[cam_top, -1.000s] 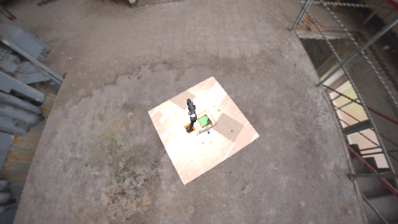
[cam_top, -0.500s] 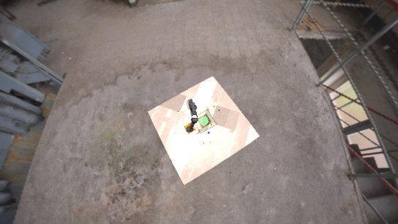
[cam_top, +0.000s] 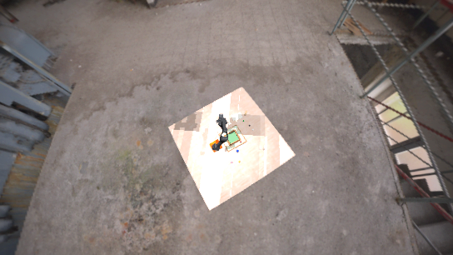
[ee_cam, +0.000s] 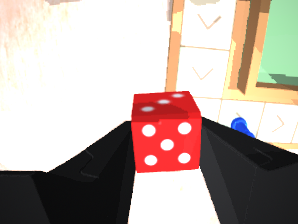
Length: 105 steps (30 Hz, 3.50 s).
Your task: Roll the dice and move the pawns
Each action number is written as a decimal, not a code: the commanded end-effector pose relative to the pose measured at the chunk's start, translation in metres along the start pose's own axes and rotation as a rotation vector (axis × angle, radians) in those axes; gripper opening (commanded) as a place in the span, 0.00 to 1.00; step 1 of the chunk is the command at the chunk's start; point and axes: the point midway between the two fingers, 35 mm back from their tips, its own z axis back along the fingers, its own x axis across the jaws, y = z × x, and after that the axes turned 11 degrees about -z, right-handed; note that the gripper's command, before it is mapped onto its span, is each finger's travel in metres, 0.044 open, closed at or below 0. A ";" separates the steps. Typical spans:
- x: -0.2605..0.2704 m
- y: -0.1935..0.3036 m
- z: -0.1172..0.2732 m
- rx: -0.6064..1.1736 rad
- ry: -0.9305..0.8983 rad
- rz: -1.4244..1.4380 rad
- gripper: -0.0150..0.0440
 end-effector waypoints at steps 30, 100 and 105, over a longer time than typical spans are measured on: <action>-0.085 -0.058 -0.014 -0.018 0.006 0.889 0.25; -0.174 -0.081 -0.006 -0.540 -0.705 1.404 0.25; -0.174 -0.080 -0.007 -0.540 -0.705 1.404 0.25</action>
